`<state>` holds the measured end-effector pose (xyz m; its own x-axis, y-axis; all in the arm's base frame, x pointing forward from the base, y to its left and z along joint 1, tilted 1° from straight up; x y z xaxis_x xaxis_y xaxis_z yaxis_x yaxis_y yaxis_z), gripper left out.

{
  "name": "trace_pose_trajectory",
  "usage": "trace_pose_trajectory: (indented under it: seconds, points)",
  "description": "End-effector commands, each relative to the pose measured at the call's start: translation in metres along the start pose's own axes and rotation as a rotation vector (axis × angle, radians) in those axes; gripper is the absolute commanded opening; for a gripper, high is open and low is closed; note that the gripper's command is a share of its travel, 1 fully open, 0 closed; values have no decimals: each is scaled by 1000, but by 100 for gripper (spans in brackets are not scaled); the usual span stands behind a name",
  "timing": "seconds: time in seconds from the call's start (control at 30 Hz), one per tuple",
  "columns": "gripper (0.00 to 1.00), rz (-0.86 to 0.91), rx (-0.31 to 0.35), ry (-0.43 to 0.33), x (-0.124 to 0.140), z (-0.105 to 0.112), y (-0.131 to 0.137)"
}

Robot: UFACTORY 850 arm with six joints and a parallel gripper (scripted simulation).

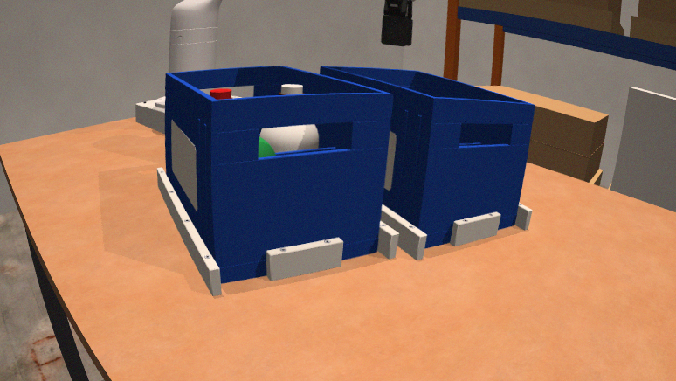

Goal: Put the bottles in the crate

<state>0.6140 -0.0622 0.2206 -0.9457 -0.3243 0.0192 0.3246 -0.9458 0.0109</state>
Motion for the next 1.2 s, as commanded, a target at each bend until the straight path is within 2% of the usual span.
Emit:
trace_pose_trajectory:
  seconds: [0.0, 0.97, 1.17]
  points:
    - [65, 0, 1, 2, -1, 1, 0]
    - [65, 0, 1, 2, -1, 1, 0]
    - [65, 0, 1, 2, -2, 7, -19]
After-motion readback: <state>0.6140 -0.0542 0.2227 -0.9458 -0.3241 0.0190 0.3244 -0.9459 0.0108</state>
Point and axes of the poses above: the point where the finger pads meet when closed, its own z axis back along the fingers, its own y axis across the jaws, x = y × z, the point moved 4 cm from there along z, back along the fingers, and after that the axes turned 7 degrees about -z, right-handed, at the moved point
